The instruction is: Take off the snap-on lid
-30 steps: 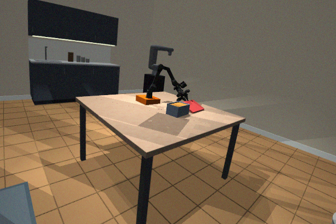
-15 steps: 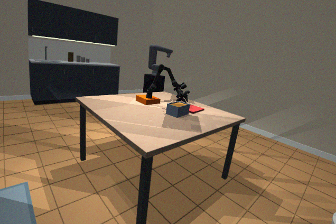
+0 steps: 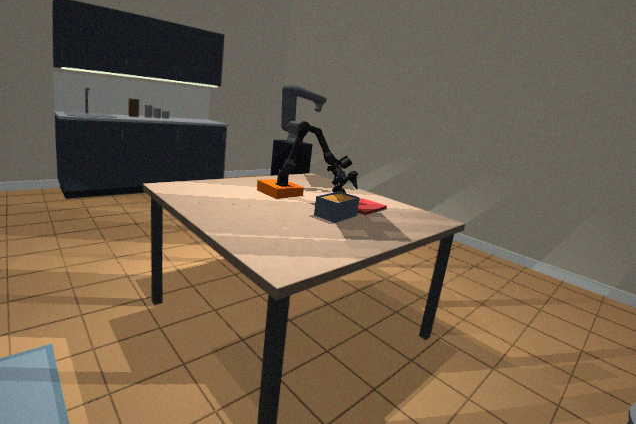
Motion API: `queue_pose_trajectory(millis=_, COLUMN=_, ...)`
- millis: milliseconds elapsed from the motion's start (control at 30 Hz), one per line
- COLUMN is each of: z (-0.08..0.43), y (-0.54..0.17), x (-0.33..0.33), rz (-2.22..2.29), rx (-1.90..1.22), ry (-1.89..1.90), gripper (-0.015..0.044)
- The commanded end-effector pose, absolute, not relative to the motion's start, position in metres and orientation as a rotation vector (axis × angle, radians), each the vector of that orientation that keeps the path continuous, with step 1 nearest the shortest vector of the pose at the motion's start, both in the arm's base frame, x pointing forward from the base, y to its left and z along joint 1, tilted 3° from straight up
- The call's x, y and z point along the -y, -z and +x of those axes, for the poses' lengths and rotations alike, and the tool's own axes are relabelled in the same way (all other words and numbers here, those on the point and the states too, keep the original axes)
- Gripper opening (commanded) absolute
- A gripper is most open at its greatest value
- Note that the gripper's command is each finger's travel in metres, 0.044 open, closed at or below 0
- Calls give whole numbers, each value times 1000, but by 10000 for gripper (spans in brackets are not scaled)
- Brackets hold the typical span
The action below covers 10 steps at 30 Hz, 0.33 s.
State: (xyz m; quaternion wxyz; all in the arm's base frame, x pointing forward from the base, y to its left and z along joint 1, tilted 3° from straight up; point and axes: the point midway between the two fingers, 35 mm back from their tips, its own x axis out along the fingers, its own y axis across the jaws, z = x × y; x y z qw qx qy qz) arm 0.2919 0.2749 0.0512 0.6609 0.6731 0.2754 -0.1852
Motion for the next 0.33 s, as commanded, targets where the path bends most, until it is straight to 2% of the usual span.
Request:
queue_pose_trajectory(millis=0, z=283, y=-52, x=-273, rz=1527, rx=-620, ry=420, gripper=440)
queue_pose_trajectory(millis=300, z=265, y=-51, x=-271, rz=1527, rx=-621, ry=421, gripper=440)
